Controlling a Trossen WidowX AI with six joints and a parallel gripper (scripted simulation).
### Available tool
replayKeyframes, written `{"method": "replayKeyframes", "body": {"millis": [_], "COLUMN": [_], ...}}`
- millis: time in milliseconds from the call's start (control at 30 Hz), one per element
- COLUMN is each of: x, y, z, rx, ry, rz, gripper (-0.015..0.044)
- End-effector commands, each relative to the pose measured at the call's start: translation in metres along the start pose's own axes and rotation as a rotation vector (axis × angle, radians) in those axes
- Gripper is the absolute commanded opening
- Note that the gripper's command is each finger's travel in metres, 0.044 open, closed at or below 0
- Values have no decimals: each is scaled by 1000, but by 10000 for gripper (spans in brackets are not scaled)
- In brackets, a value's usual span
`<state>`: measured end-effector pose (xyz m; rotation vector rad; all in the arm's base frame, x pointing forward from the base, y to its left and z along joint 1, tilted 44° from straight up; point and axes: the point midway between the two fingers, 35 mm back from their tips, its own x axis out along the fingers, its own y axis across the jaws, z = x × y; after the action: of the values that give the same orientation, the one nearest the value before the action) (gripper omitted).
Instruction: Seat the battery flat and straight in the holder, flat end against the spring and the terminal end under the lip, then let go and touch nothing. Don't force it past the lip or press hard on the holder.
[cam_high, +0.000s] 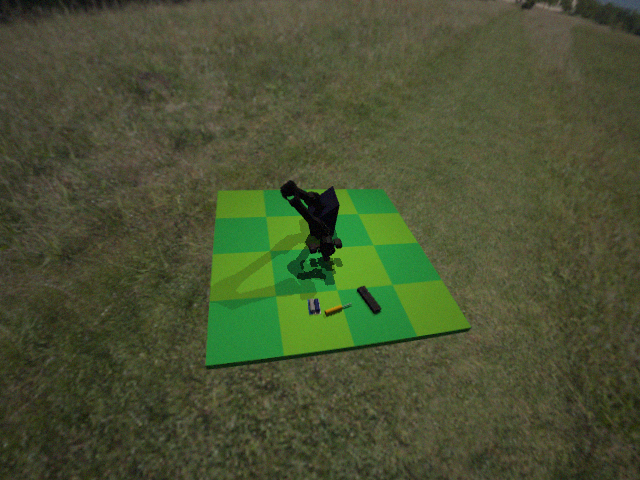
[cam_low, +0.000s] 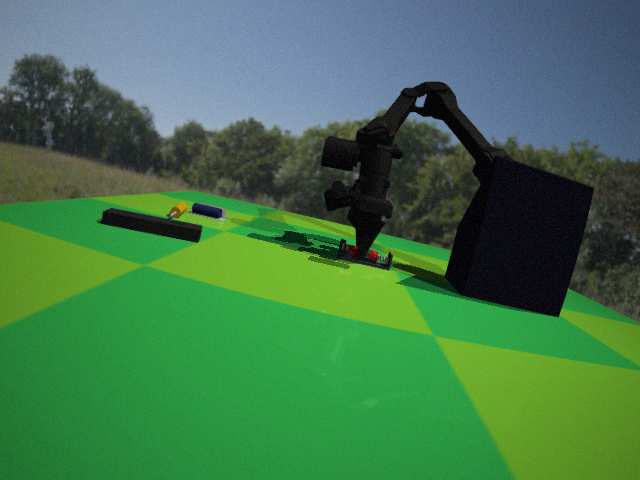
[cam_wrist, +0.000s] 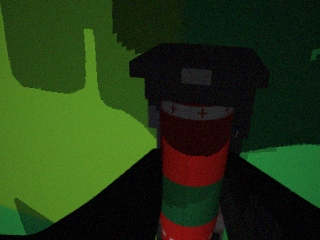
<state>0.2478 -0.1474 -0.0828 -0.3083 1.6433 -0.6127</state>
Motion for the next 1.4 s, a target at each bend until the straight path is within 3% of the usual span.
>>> {"method": "replayKeyframes", "body": {"millis": [0, 33, 500, 833, 1367], "x": [-1, -1, -15, -84, -85], "y": [0, 0, 3, 17, 19], "z": [1, 1, -1, -5, -8], "rx": [7, 7, -1, -1, -1], "ry": [-2, -2, 0, 0, 0], "rz": [0, 0, 1, 5, 5], "gripper": [148, 171, 171, 433, 440]}}
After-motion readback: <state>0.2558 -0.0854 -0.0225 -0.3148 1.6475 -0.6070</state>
